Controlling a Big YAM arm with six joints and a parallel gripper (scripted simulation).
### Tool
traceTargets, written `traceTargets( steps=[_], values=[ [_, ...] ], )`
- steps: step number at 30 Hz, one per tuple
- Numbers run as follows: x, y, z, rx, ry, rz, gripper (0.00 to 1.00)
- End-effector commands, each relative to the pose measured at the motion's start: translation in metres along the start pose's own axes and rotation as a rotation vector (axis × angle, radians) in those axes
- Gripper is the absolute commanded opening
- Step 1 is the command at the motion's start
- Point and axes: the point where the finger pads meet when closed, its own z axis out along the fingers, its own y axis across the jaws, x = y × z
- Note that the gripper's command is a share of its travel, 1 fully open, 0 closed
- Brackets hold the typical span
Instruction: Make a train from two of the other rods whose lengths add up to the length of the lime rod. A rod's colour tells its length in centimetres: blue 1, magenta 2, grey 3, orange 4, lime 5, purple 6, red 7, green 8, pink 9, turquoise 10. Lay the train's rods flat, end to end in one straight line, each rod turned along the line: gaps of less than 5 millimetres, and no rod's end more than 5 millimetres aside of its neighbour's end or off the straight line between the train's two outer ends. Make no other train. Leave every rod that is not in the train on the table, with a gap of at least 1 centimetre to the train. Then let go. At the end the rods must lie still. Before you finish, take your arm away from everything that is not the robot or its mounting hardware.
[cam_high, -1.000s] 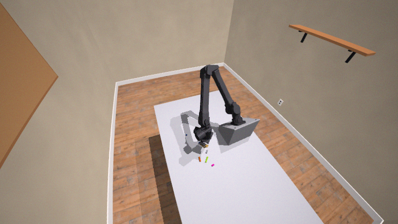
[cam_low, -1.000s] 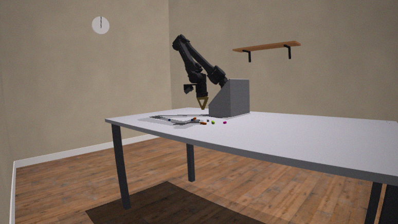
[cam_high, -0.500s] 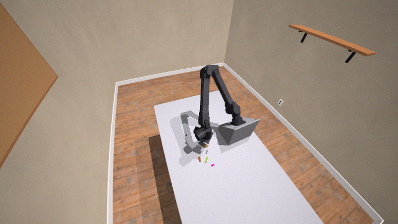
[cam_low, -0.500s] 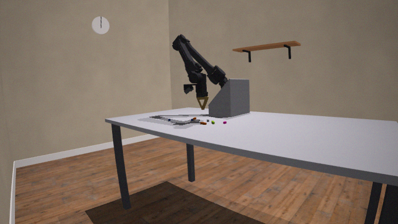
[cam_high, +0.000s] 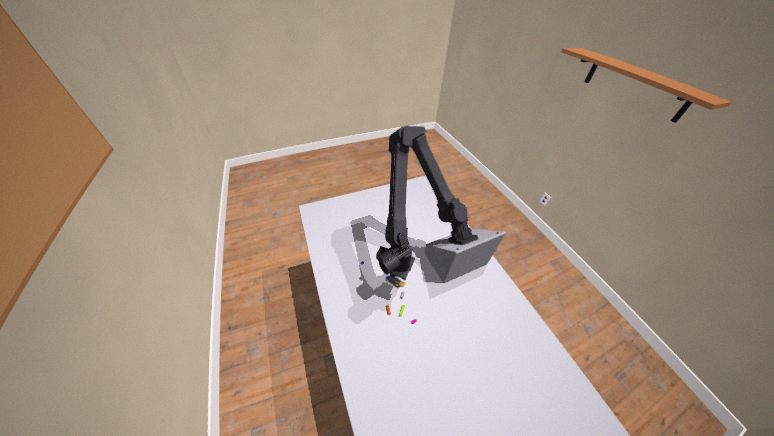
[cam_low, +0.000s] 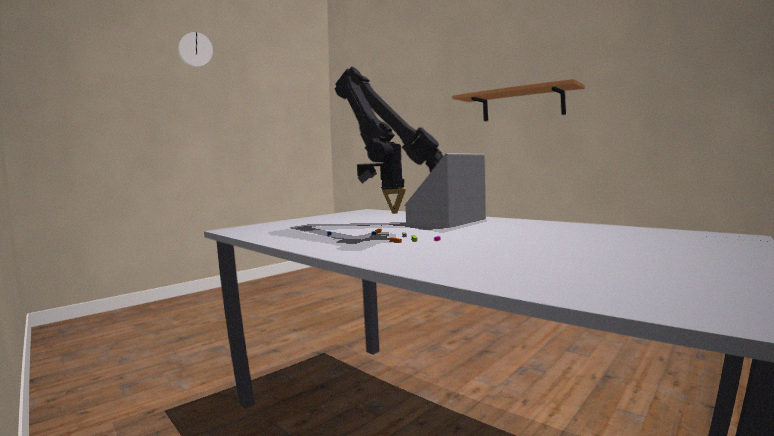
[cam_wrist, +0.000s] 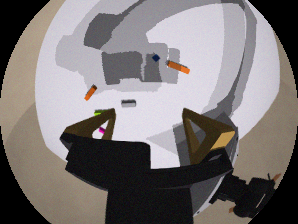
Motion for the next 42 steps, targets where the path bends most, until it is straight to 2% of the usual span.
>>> traceTargets(
  steps=[1,25,27,28,33,34,37,38,40,41,42],
  values=[
    [-0.004,0.010,-0.009,-0.020,-0.021,0.009,1.00],
    [-0.004,0.010,-0.009,-0.020,-0.021,0.009,1.00],
    [-0.026,0.005,-0.008,-0.020,-0.013,0.110,1.00],
    [-0.041,-0.001,-0.008,-0.021,-0.011,0.216,1.00],
    [-0.041,0.000,-0.008,-0.022,-0.010,0.216,1.00],
    [-0.063,-0.011,-0.009,-0.023,-0.009,0.364,1.00],
    [-0.063,-0.011,-0.009,-0.023,-0.008,0.364,1.00],
    [-0.051,-0.014,-0.001,-0.001,0.005,0.339,1.00],
    [-0.040,-0.011,-0.005,-0.007,0.000,0.301,1.00],
    [-0.086,-0.024,-0.009,-0.023,-0.009,0.528,1.00],
    [-0.086,-0.024,-0.009,-0.023,-0.009,0.528,1.00]
  ],
)
